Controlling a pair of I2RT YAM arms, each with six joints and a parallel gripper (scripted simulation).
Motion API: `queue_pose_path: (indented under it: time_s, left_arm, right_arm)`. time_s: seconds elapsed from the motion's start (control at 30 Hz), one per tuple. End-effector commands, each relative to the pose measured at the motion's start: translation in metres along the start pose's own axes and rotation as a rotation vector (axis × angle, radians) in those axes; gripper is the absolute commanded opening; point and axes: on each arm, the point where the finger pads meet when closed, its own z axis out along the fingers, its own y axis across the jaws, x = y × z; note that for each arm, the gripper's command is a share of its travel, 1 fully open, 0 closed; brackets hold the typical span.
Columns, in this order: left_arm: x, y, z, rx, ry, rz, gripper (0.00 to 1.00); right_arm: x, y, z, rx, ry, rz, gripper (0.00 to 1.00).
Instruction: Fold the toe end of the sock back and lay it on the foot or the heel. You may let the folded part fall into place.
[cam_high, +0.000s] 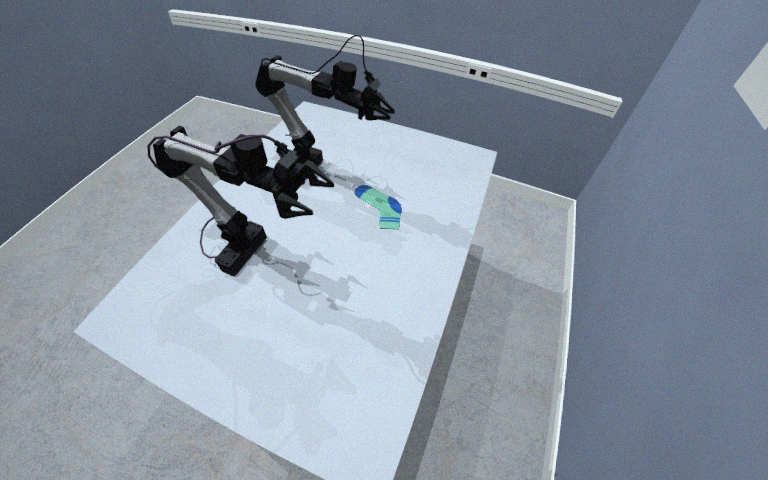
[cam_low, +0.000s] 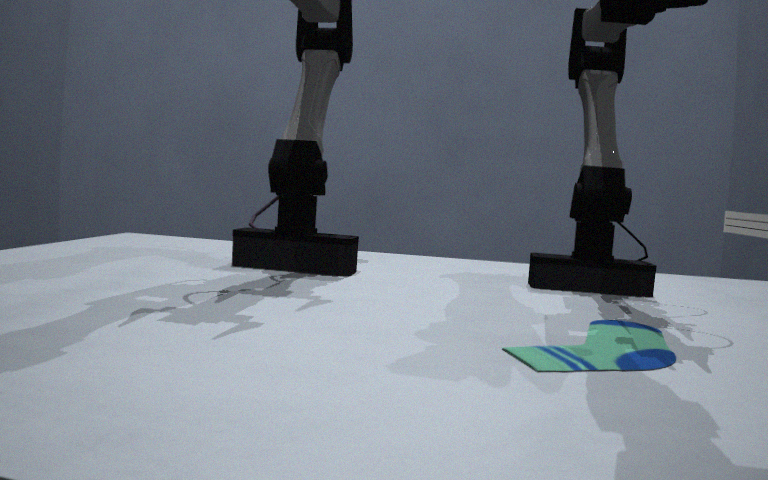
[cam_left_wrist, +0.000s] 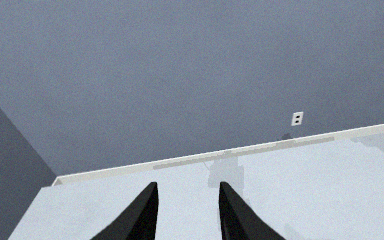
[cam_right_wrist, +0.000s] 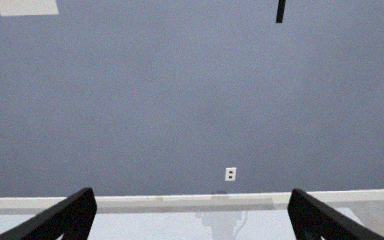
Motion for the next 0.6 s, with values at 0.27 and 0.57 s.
queue_pose_path:
  time_s: [0.27,0.57]
  left_arm:
    - [0.056,-0.012,0.015,0.081,0.219,0.351,0.33]
    - [0.140,-0.026,0.015,0.242,0.456,0.624,0.33]
  right_arm:
    - [-0.013,0.001,-0.003,-0.004,-0.031,-0.004,1.00]
    - [-0.013,0.001,-0.003,-0.004,-0.031,-0.004,1.00]
